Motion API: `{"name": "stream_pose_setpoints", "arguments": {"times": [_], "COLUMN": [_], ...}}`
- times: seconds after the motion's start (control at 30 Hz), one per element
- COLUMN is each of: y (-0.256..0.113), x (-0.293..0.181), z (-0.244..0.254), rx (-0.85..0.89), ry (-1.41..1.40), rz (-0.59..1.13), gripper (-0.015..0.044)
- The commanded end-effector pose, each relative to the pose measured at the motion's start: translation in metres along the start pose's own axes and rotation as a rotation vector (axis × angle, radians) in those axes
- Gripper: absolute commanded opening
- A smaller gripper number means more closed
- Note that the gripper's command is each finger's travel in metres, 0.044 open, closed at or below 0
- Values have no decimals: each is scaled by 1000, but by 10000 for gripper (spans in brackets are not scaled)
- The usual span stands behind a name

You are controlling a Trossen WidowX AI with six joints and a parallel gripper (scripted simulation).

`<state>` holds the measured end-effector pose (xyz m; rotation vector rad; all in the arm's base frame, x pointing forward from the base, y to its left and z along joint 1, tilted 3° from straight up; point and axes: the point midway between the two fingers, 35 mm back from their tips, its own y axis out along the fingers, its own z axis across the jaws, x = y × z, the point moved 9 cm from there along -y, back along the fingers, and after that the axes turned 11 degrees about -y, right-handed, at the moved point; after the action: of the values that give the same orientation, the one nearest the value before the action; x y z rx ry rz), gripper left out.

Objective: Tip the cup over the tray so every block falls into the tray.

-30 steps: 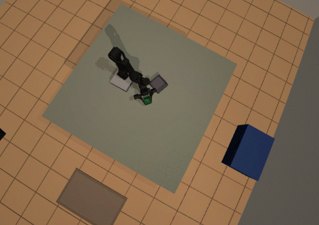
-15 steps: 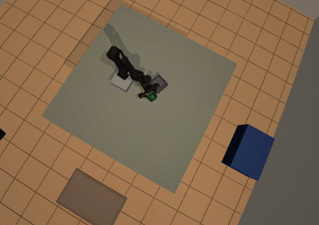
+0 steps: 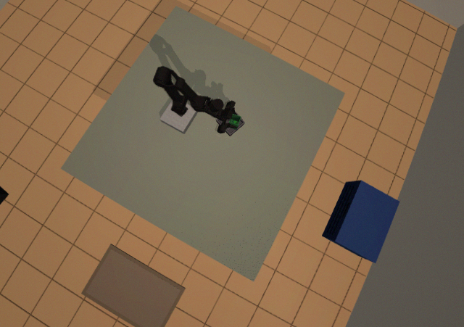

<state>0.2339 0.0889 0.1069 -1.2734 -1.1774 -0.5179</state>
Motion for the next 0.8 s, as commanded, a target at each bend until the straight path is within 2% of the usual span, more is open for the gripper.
{"name": "stream_pose_setpoints", "arguments": {"times": [0.0, 0.2, 0.77], "y": [-2, -2, 0], "x": [11, 11, 10], "z": [13, 13, 14], "rx": [105, 105, 114], "ry": [-57, -42, 325], "rz": [-55, -54, -34], "gripper": [0, 0, 0]}}
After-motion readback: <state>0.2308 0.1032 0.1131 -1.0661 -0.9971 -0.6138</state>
